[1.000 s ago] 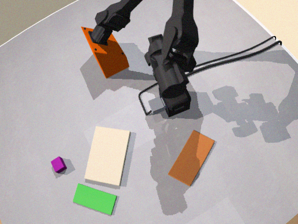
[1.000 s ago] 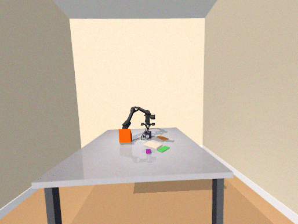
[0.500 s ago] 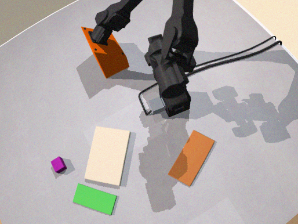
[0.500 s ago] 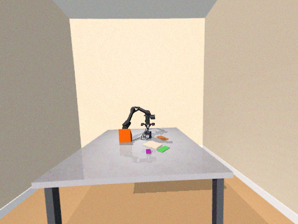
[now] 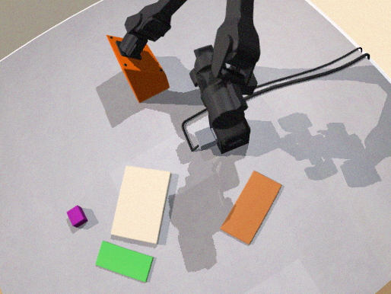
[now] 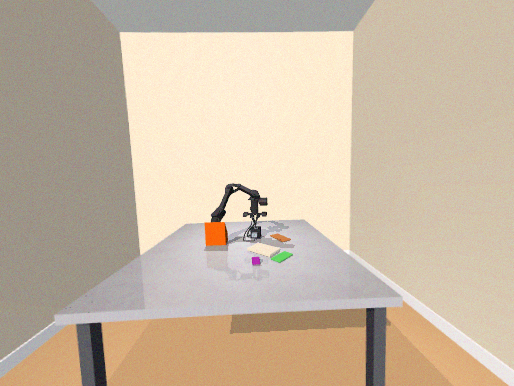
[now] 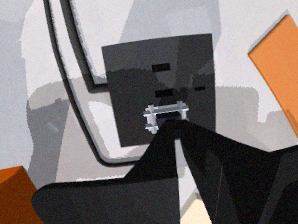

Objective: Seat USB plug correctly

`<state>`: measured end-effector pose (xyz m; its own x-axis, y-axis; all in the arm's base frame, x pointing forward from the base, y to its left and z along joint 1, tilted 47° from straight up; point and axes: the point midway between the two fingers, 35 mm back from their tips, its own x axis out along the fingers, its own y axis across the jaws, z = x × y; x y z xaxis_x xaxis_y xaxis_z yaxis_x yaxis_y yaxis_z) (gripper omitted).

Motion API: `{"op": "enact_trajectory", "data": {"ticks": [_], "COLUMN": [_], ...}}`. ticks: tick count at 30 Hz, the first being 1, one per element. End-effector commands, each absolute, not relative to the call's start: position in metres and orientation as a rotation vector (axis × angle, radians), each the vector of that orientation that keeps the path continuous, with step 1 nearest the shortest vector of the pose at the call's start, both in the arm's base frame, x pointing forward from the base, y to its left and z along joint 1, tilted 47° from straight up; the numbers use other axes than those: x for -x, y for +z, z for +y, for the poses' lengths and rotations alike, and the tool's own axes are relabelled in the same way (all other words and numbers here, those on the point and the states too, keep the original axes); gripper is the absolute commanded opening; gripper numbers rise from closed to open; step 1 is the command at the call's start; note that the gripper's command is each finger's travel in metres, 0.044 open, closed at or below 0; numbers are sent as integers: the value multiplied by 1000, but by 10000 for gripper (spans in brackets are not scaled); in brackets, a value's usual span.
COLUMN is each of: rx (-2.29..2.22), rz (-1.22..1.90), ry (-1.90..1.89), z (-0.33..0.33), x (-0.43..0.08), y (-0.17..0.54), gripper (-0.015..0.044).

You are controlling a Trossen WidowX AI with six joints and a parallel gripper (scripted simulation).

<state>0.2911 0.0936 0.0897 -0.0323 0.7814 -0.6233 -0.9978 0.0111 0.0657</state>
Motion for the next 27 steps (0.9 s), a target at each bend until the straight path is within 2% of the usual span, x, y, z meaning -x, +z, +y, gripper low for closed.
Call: {"op": "enact_trajectory", "data": {"ticks": [1,16,20,27], "rx": [477,477,476,476], "rz": [577,577,581,581], "ry": [1522,1522,1516,1516], "z": [96,96,94,94], "x": [-291,-291,-291,-291], "y": [89,89,90,90], "gripper": [0,0,95,95]}}
